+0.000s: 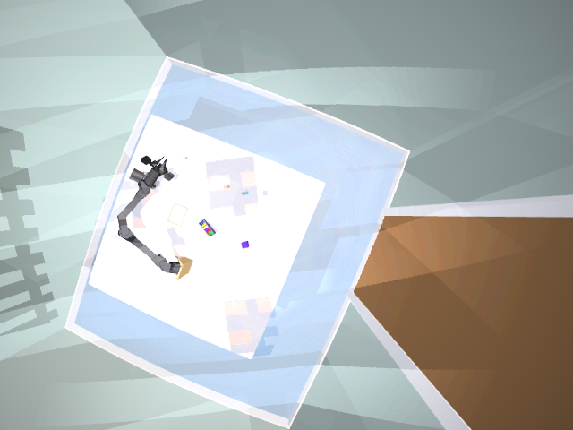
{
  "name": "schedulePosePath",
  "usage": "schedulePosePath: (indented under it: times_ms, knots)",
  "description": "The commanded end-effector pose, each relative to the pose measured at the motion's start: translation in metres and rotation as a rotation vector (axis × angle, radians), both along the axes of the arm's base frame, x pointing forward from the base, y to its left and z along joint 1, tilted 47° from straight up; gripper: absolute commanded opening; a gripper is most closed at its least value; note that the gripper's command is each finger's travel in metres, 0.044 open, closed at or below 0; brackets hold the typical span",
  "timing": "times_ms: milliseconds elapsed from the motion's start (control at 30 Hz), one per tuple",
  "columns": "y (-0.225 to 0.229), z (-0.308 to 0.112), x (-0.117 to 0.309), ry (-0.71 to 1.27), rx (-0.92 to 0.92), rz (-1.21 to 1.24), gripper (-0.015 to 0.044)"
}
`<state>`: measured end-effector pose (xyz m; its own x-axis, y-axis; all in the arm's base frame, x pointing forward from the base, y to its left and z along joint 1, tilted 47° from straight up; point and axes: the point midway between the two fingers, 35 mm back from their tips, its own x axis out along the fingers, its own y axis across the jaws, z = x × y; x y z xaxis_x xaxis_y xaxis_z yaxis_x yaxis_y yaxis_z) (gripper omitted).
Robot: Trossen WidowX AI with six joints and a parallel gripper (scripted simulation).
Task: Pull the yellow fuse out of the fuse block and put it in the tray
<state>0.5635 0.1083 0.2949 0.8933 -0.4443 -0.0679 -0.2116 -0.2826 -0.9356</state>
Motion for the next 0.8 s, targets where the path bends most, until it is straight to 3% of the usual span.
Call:
schedulePosePath:
  times_ms: [0, 200, 400, 600, 767]
  knots:
    - [-0.022, -0.053, 0.011, 0.109, 0.118, 0.053, 0.0061]
    - [-0.065, -0.151, 0.002, 0.342, 0.437, 0.059, 0.0061]
    - [-0.103, -0.239, -0.045, 0.580, 0.854, -0.083, 0.0061]
    - [-0.125, -0.302, -0.120, 0.790, 1.346, -0.396, 0.0061]
    - [-0.127, -0.325, -0.188, 0.914, 1.775, -0.796, 0.0061]
